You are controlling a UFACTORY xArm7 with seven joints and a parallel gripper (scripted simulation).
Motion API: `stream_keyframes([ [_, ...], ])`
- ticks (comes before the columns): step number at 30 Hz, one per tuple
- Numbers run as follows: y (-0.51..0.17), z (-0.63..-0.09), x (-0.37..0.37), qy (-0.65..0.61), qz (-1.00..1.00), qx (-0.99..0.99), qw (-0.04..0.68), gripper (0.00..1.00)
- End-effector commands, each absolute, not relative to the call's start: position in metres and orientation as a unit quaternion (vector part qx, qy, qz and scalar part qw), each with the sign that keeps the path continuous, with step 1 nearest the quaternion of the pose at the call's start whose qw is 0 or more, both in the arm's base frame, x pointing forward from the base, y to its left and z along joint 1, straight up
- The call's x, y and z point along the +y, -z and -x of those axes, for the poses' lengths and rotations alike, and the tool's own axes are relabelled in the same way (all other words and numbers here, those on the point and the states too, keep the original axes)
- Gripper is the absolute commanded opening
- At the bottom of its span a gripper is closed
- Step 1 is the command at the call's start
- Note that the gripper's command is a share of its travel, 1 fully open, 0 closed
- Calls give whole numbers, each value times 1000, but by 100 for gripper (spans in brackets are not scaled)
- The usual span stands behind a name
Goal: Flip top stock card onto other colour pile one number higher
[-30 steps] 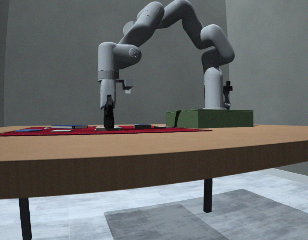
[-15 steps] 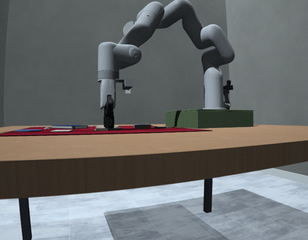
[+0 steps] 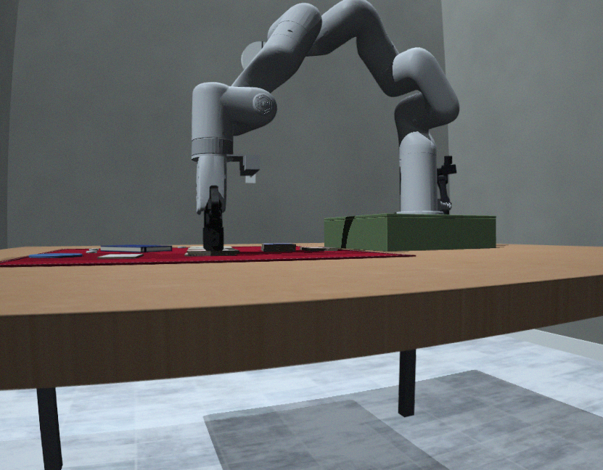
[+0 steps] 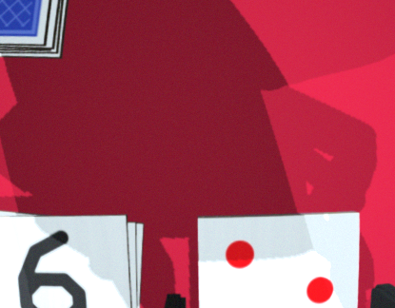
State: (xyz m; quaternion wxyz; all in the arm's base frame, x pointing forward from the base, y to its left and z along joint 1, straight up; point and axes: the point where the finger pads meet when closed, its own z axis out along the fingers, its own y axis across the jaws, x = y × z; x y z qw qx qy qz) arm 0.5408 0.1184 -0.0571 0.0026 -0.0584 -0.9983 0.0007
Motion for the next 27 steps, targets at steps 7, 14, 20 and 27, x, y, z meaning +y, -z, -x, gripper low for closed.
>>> stream_keyframes([
  [7, 55, -543, 119, 0, 58, -998, 0, 87],
  [14, 55, -543, 119, 0, 58, -998, 0, 87],
  [20, 53, -543, 119, 0, 58, -998, 0, 87],
  [27, 43, -543, 119, 0, 58, -998, 0, 87],
])
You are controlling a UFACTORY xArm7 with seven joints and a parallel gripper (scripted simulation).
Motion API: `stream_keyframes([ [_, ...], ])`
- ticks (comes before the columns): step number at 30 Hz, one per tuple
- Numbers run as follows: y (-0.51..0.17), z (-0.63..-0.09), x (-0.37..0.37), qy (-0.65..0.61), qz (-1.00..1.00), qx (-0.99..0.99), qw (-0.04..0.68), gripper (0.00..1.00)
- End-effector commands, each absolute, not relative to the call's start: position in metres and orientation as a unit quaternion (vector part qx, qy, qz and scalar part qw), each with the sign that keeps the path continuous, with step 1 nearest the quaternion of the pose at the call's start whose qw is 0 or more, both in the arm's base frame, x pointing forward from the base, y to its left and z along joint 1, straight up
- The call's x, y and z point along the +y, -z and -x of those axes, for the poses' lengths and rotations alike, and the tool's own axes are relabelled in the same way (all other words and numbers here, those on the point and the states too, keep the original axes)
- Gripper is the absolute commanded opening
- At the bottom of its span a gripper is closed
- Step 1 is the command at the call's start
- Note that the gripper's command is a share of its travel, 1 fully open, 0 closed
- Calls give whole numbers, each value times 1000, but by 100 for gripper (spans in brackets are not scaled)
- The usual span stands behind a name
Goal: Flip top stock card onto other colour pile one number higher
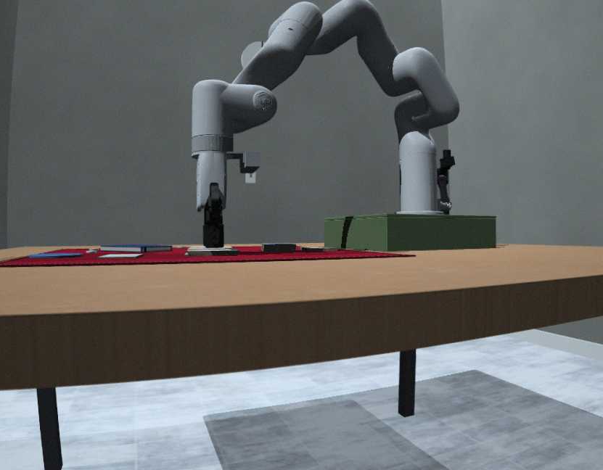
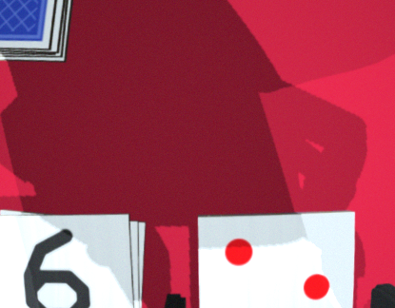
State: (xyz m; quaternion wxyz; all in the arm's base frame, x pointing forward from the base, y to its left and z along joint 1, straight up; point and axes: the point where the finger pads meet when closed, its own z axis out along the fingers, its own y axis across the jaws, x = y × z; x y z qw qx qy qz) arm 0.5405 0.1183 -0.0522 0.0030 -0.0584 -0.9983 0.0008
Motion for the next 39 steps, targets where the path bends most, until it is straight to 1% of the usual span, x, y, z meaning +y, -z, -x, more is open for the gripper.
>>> stream_keyframes([
  [1, 39, -543, 119, 0, 58, -998, 0, 87],
  [11, -9, -543, 119, 0, 58, -998, 0, 87],
  [19, -34, -543, 119, 0, 58, -998, 0, 87],
  [30, -45, -543, 119, 0, 58, -998, 0, 87],
  [31, -45, -543, 119, 0, 58, -998, 0, 100],
  [39, -45, -543, 119, 0, 58, -998, 0, 100],
])
